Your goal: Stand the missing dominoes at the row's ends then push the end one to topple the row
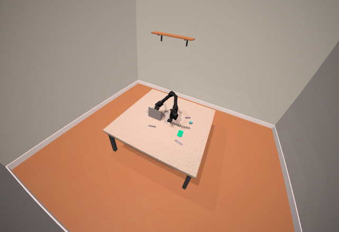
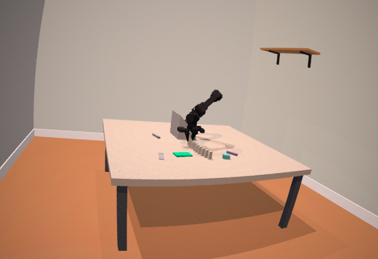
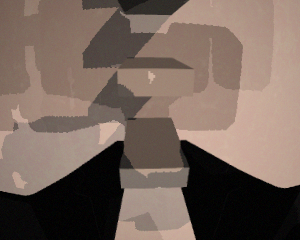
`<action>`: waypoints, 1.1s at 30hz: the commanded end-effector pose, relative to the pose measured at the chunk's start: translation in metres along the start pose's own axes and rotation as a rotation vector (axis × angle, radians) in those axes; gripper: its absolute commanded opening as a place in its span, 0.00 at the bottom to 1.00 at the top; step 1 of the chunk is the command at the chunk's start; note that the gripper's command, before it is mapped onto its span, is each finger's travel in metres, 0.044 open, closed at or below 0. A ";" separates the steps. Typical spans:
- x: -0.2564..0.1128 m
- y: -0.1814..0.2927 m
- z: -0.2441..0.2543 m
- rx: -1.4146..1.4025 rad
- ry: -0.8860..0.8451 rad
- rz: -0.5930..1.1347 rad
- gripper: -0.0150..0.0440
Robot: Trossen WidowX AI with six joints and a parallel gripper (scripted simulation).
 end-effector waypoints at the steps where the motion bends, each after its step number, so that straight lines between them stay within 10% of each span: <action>1: 0.001 0.000 0.000 0.006 -0.006 -0.002 0.48; 13: 0.001 0.000 0.000 0.006 -0.006 -0.002 1.00; 25: -0.127 0.000 -0.001 0.002 0.005 0.001 1.00; 33: -0.124 0.003 -0.002 0.136 0.004 0.001 0.87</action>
Point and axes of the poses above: the point midway between the two fingers, 35 mm back from their tips, its own x axis out along the fingers, its own z axis across the jaws, y = z × x, the point moved 9 cm from there along -x, back along the fingers, and after that the axes turned 10 degrees about x, right-handed, at the moved point
